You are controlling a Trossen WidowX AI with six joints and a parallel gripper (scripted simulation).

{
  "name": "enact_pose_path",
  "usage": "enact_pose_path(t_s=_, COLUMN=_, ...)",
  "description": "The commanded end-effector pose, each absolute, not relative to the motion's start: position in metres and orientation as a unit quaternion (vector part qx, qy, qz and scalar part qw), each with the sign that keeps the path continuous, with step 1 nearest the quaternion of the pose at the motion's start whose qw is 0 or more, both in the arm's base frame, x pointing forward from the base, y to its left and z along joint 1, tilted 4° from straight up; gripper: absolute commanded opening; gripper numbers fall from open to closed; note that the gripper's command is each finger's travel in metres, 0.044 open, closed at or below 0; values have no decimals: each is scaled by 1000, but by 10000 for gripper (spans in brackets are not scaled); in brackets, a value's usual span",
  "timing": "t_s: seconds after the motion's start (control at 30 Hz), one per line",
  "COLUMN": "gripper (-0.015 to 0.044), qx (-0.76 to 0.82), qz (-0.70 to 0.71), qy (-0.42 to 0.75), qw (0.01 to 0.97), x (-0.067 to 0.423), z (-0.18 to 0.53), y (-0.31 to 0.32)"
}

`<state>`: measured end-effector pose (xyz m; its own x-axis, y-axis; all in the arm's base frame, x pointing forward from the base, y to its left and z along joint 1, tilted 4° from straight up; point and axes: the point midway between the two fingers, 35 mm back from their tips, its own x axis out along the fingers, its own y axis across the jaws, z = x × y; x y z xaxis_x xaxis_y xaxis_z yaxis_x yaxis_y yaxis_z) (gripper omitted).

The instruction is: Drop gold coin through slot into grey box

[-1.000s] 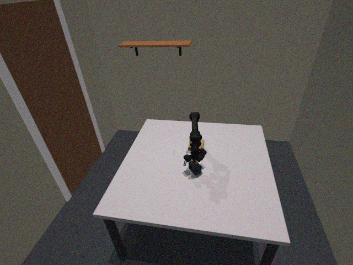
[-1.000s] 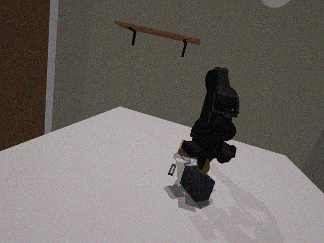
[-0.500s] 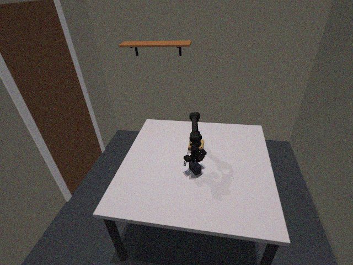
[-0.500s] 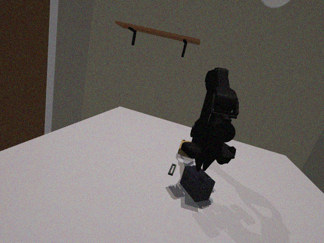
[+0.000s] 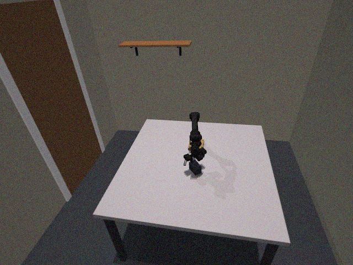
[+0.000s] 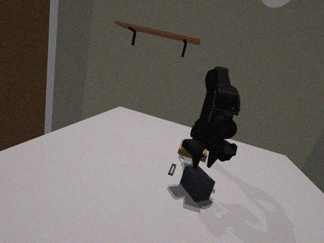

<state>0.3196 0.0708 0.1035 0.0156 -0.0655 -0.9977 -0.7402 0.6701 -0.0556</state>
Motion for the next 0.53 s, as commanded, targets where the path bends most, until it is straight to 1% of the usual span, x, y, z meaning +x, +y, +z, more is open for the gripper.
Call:
enact_pose_path(t_s=0.0, gripper=397, qx=-309, qz=262, qy=649, qw=644, x=320, z=113, y=71)
enact_pose_path(t_s=0.07, gripper=440, qx=-309, qz=262, qy=650, qw=643, x=319, z=132, y=72)
enact_pose_path(t_s=0.17, gripper=440, qx=-310, qz=263, qy=651, qw=642, x=315, z=153, y=73)
enact_pose_path(t_s=0.5, gripper=440, qx=-310, qz=263, qy=651, qw=642, x=315, z=153, y=73)
